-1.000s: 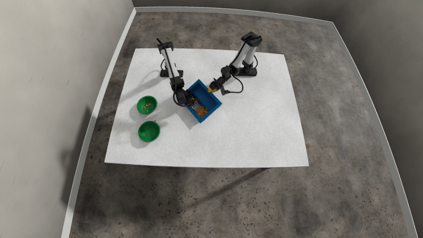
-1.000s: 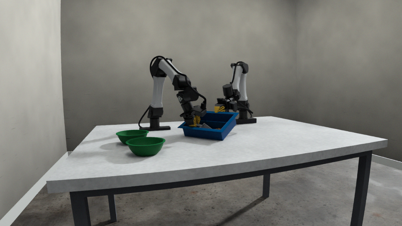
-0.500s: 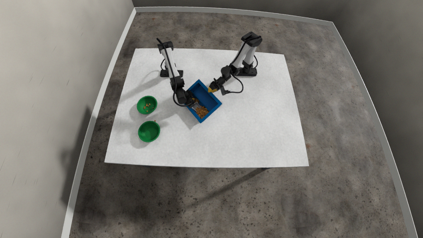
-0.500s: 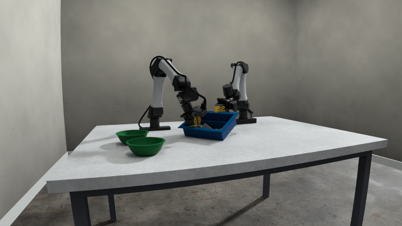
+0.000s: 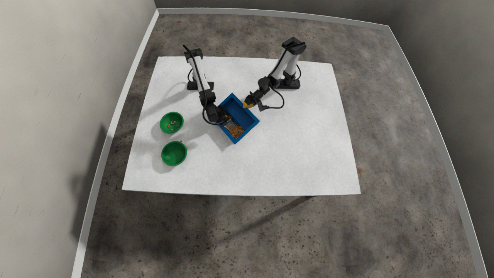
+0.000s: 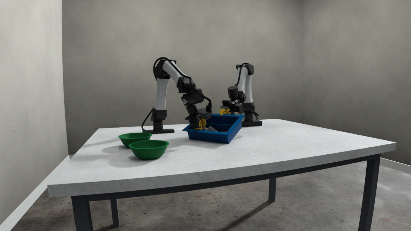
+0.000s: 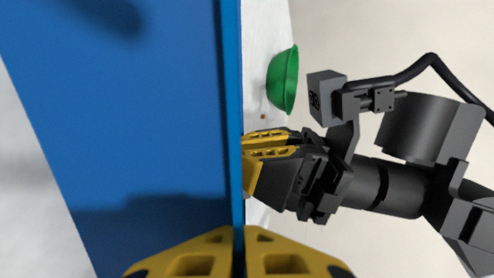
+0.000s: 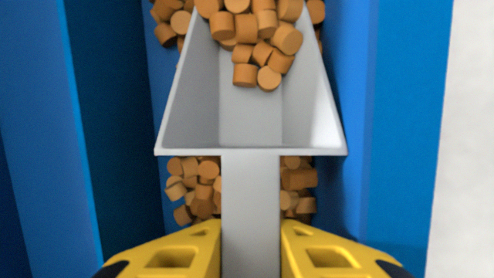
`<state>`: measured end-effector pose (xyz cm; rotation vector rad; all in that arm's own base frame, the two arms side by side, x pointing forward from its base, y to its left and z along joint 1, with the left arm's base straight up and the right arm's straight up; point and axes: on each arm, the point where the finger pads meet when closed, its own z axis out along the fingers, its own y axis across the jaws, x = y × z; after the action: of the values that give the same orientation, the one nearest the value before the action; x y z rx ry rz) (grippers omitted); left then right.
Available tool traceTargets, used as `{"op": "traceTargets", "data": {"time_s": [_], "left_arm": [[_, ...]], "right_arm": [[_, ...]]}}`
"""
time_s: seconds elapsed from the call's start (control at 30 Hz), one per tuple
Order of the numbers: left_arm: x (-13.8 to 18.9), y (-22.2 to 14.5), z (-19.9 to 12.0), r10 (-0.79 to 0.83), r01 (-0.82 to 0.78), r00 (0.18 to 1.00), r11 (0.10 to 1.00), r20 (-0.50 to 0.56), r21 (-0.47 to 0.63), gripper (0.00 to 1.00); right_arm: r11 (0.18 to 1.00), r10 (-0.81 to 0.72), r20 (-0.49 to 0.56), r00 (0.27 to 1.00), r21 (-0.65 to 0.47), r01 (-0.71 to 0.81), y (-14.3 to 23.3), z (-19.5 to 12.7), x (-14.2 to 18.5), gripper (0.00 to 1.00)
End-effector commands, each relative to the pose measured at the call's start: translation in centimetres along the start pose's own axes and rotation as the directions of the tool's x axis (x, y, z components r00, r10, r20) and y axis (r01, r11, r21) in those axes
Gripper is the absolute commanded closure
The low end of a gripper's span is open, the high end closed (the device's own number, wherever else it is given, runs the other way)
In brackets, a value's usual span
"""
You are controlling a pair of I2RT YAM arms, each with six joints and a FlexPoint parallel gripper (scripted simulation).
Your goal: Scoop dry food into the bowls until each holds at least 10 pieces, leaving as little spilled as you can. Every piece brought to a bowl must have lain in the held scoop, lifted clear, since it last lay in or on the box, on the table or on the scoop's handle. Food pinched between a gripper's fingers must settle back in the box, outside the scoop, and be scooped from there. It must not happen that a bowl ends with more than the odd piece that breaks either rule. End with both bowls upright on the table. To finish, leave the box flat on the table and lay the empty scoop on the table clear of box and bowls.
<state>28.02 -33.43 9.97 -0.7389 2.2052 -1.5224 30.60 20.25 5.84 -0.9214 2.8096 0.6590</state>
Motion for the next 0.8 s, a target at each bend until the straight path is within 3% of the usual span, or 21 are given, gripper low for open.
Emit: {"op": "traceTargets", "data": {"time_s": [0.0,0.77], "left_arm": [[0.8,-3.0,0.0,0.026,-0.023,0.999,0.996,-0.032,0.086,1.0],[0.8,-3.0,0.0,0.026,-0.023,0.999,0.996,-0.032,0.086,1.0]], "right_arm": [[1.0,-0.023,0.026,0.999,-0.018,0.023,0.4,1.0,-1.4,1.0],[0.999,-0.049,0.071,0.996,-0.002,0.05,-0.7,2.0,-4.0,1.0]]}}
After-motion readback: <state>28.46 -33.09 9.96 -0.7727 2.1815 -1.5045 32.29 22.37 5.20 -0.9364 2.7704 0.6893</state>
